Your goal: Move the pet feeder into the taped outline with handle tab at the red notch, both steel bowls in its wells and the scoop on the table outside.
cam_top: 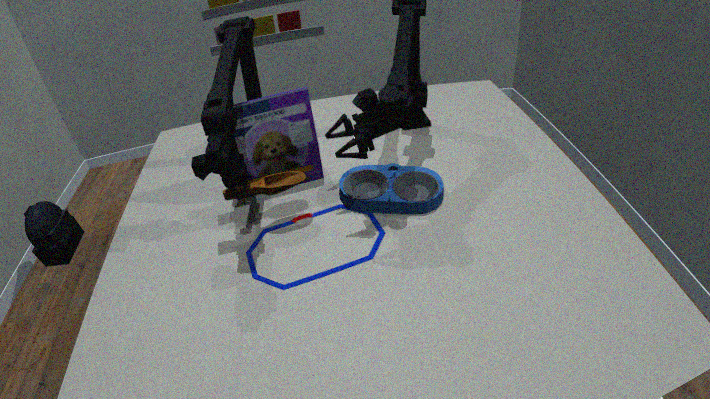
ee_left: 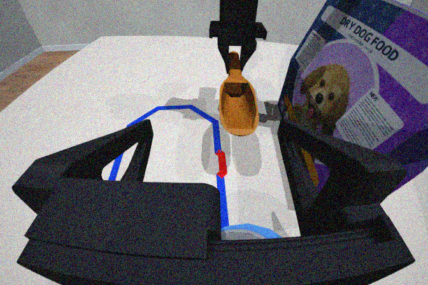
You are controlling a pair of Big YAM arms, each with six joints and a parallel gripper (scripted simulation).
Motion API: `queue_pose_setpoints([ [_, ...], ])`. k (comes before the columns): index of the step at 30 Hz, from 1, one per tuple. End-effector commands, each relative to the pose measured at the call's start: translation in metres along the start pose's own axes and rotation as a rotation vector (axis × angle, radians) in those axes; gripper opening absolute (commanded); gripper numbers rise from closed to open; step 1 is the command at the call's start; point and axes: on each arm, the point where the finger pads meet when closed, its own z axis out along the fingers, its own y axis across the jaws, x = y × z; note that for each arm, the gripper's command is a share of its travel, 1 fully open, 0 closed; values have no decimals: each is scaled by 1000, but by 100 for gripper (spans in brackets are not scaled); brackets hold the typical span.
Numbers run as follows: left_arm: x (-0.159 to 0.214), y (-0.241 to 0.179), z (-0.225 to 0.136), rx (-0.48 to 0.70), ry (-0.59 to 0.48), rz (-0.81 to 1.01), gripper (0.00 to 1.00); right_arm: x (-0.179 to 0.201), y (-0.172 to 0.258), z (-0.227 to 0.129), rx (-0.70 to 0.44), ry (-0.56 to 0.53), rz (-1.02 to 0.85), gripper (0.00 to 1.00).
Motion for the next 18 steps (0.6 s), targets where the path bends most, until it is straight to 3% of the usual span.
queue_pose_setpoints([
  [1,-19,13,-4,-21,-33,35,100,-63,-33,9,-17,-8,295,19],
  [3,-19,13,-4,-21,-33,35,100,-63,-33,9,-17,-8,295,19],
  [18,-19,13,-4,-21,-33,35,100,-180,-170,50,-13,-12,1027,19],
])
